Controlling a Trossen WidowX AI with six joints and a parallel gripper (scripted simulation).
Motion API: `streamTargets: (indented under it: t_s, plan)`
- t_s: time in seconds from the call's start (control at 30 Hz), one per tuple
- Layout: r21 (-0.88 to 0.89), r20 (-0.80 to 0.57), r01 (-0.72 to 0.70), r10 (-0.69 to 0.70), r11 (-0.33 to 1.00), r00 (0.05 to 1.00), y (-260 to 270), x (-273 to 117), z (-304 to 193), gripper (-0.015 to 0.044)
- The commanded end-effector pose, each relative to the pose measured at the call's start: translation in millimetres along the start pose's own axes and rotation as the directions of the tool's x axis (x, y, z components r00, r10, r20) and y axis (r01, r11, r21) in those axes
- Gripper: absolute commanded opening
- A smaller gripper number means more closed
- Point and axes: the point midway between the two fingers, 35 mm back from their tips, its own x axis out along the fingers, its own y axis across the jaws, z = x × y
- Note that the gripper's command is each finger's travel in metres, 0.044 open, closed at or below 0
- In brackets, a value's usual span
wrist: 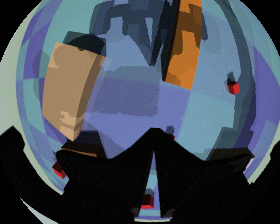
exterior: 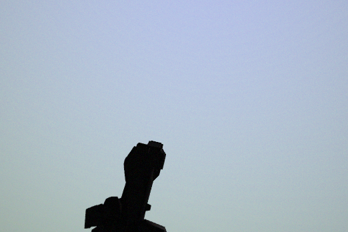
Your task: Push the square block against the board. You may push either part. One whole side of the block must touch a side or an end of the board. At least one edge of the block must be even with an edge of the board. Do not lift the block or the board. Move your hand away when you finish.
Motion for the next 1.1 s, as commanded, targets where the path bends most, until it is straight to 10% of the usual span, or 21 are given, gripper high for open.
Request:
streamTargets:
  t_s: [0.0, 1.07]
  plan:
    - [0.133, 0.003, 0.005, -0.005, 0.991, 1.000, -5.4, 0.0, 8.0, 0.0000]
    - [0.248, 0.005, 0.004, -0.006, 0.969, 1.000, -12.8, 54.6, 33.8, 0.0000]
